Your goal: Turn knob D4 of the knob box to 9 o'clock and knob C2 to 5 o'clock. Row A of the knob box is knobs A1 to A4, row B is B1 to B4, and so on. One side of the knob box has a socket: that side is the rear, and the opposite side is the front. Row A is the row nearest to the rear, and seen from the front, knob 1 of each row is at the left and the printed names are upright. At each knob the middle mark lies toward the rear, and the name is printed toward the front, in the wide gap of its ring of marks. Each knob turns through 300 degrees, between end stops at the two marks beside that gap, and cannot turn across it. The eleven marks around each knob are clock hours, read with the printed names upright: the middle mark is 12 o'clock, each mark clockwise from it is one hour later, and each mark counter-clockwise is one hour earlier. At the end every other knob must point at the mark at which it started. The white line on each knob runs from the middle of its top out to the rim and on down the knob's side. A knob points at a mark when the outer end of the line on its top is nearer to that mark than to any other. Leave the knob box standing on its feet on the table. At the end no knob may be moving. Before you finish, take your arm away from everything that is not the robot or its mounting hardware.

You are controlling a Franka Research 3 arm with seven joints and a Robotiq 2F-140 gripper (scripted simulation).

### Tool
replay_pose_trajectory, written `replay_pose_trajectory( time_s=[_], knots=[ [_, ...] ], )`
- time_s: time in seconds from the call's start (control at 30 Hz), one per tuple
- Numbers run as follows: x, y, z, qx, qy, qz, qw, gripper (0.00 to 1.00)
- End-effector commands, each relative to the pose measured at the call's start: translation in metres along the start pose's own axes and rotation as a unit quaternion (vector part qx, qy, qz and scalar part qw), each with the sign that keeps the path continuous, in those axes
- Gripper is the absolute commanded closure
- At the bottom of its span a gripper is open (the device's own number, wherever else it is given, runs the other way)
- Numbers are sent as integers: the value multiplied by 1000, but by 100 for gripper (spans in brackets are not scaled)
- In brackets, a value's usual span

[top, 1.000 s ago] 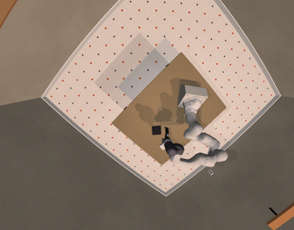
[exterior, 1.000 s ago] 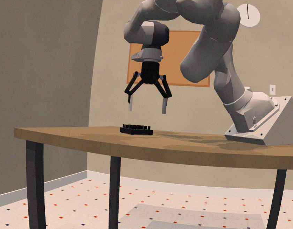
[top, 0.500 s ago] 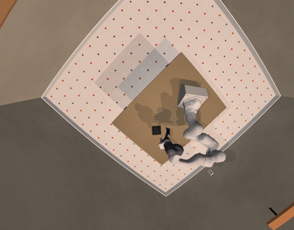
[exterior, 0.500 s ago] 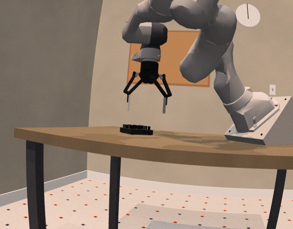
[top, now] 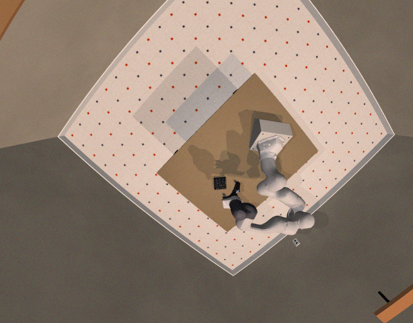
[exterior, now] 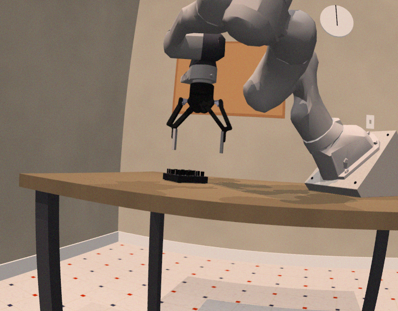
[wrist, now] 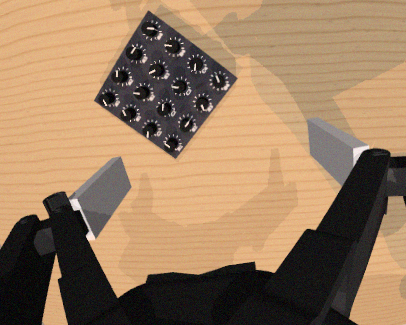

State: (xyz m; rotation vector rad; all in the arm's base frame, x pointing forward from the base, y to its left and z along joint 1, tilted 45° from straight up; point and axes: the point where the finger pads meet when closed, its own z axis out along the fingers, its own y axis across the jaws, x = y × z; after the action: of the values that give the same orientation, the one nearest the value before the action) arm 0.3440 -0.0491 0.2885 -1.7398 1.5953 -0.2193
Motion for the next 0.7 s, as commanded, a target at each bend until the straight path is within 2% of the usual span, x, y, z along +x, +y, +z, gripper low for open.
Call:
replay_pose_trajectory(
  time_s=[0.0, 0.27, 0.67],
  knots=[
    [-3, -2, 0, -1, -3, 78, 997, 0],
    [-2, -4, 0, -1, -3, 126, 992, 0],
    [1, -8, -2, -1, -3, 233, 972, 0]
  ],
)
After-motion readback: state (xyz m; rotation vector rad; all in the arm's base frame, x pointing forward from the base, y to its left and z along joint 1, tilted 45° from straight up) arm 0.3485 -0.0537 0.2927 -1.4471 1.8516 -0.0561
